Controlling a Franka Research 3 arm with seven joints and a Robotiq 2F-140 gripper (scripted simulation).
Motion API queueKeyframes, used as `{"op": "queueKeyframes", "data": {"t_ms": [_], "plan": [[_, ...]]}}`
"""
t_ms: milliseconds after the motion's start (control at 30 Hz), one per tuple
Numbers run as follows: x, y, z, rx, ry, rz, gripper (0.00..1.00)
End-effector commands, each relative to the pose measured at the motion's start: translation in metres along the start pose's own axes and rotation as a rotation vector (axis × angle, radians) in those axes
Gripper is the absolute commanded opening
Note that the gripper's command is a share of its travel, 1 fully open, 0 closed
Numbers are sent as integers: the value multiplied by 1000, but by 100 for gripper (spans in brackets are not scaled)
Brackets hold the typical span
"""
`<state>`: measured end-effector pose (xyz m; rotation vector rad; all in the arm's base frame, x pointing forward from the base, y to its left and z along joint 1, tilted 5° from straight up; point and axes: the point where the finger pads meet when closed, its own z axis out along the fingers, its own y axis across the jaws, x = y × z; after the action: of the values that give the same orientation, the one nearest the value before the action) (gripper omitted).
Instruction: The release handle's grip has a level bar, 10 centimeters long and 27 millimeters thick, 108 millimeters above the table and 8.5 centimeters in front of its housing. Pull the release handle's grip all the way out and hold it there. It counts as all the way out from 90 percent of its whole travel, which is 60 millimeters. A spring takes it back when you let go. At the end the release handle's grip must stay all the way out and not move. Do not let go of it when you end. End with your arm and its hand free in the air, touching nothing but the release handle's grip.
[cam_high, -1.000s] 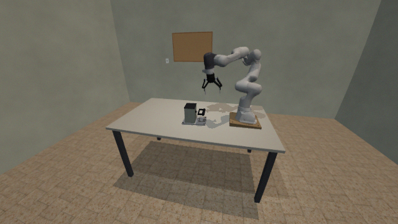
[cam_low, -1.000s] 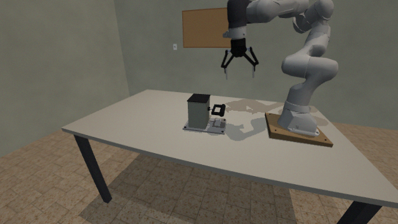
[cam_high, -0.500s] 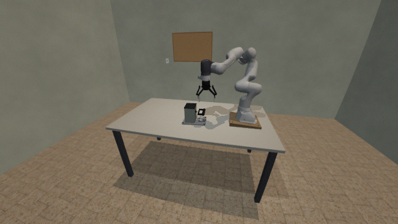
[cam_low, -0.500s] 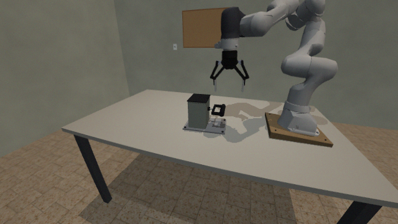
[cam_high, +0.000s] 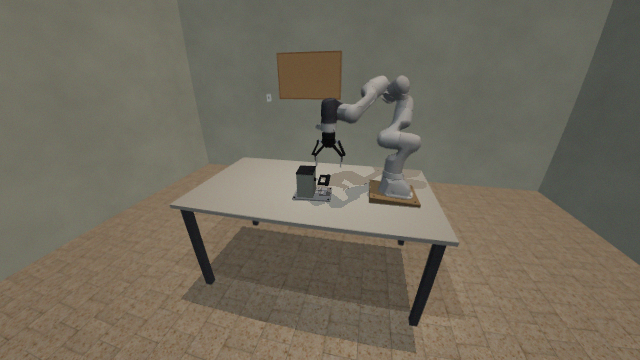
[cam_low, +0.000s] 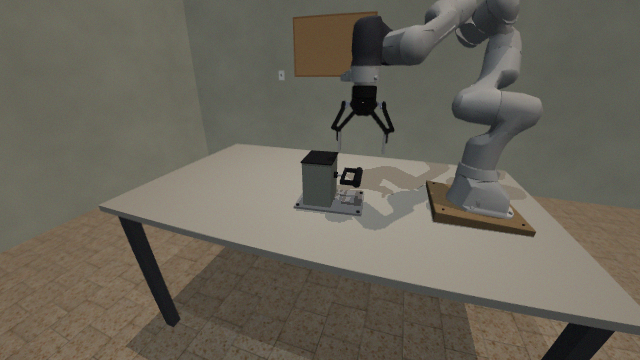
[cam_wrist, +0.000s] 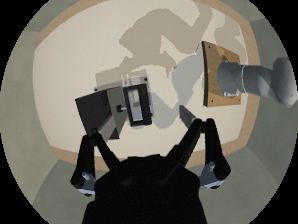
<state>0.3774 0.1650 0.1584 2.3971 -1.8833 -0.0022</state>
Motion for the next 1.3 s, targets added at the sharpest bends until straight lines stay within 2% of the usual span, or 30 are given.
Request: {"op": "queueKeyframes", "data": {"t_ms": [0, 33, 1267], "plan": [[-1, -4, -1, 10, -3, 3, 100], [-1, -4, -1, 10, -3, 3, 0], [-1, -4, -1, 10, -3, 3, 0]]}}
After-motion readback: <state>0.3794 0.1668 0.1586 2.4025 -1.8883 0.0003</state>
